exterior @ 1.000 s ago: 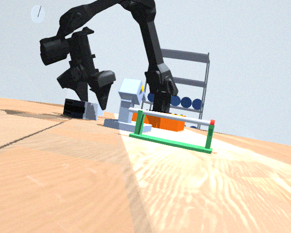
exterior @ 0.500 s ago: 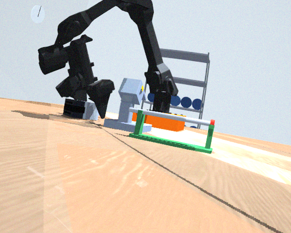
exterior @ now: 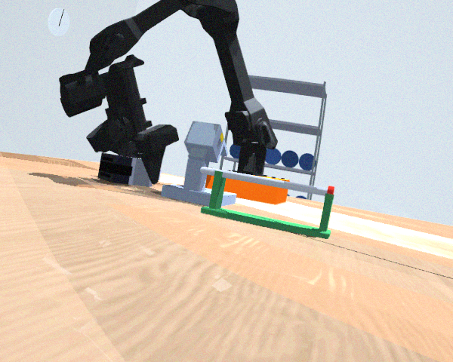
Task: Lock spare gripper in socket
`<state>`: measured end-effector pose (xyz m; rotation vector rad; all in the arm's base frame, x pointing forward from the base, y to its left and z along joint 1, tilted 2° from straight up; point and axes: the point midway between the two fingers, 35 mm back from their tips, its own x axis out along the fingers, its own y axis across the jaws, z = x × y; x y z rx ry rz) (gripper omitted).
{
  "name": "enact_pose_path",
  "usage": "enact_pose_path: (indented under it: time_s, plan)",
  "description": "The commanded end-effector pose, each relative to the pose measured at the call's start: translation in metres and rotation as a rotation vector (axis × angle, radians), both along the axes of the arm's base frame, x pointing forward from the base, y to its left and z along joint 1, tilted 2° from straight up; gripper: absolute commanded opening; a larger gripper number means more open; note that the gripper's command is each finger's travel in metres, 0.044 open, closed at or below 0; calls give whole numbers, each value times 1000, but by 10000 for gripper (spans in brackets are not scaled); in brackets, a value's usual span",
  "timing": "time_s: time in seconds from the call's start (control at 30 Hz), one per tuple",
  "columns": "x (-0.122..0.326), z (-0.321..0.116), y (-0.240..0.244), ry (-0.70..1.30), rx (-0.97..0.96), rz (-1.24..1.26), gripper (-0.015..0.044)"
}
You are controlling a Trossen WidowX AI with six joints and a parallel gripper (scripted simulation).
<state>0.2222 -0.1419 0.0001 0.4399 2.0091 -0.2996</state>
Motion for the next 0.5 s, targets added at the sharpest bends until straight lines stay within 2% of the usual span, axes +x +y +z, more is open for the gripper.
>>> enact_pose_path:
  time_s: [0.0,0.2,0.47]
  plan:
    - [1,0,0,-3,0,-4,157]
    - [3,24,-1,-17,-7,-1,0]
    - [2,70,0,-42,-21,4,0]
